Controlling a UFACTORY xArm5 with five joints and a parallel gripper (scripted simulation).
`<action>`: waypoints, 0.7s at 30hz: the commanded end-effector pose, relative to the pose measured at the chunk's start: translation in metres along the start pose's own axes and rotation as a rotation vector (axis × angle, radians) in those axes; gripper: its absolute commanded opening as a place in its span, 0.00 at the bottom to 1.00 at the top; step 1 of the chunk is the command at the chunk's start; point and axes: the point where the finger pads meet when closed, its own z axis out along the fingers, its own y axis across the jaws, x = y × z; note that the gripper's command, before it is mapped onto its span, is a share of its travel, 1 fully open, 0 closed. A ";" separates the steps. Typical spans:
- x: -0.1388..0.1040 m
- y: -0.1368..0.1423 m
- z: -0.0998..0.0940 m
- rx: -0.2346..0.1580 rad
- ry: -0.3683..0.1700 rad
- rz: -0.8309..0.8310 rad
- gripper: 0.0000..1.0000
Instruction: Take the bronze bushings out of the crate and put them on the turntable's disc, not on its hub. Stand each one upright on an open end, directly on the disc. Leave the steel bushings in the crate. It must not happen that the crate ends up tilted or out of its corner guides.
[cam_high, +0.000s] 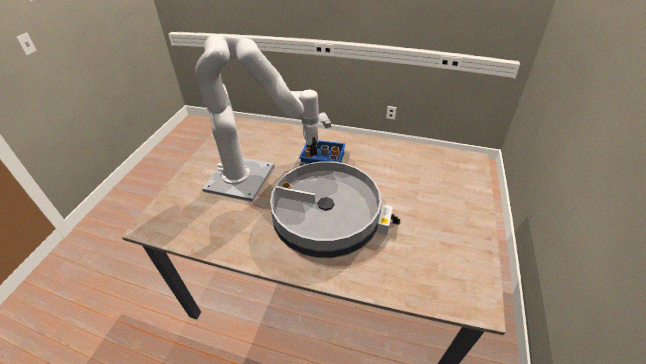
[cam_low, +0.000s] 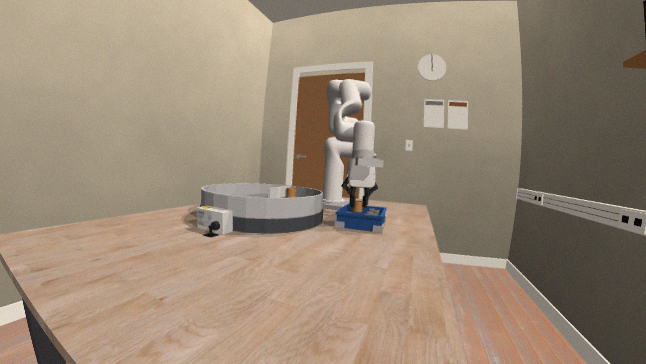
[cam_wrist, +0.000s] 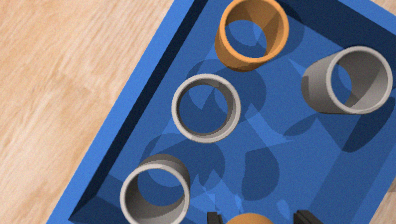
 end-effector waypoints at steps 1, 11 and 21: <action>0.001 0.000 -0.014 0.000 0.002 0.000 0.00; 0.001 0.001 -0.062 0.000 0.002 0.000 0.00; 0.001 0.001 -0.090 0.000 0.002 0.000 0.00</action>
